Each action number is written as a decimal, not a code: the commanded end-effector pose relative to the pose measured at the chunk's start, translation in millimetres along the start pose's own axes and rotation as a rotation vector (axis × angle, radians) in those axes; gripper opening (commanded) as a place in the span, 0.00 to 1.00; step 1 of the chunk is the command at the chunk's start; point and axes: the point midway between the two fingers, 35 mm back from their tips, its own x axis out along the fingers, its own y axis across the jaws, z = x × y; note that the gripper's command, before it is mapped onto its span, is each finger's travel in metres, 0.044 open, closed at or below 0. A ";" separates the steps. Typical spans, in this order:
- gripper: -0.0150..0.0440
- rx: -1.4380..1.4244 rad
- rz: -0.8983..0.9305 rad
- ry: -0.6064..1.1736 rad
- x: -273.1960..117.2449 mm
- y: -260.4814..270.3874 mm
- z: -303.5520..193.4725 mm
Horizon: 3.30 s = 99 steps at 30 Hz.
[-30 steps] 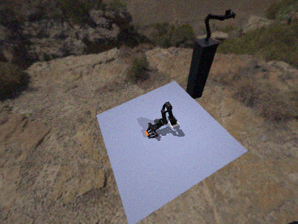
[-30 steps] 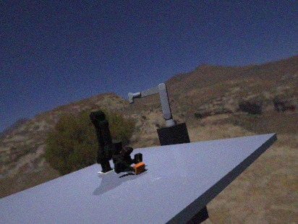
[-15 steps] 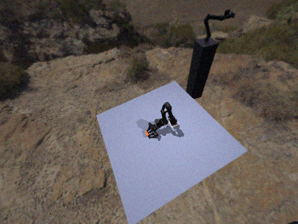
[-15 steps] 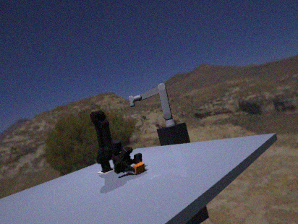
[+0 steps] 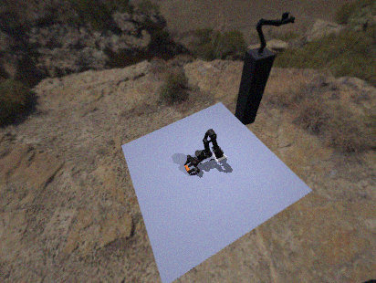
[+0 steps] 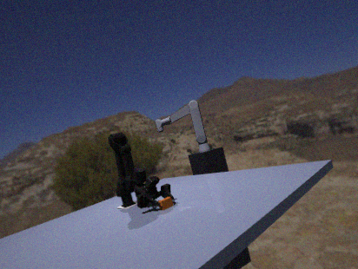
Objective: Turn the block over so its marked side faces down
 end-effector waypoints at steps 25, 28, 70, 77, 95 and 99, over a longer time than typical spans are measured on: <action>1.00 -0.002 0.004 0.000 -0.1 0.5 -0.3; 1.00 -0.002 0.004 0.000 -0.1 0.5 -0.3; 1.00 -0.004 0.003 0.620 -43.4 0.4 62.7; 1.00 -0.004 0.003 0.620 -43.4 0.4 62.7; 1.00 -0.001 0.004 1.051 -22.6 -0.6 94.0; 1.00 -0.003 0.002 1.183 -18.8 -0.7 100.9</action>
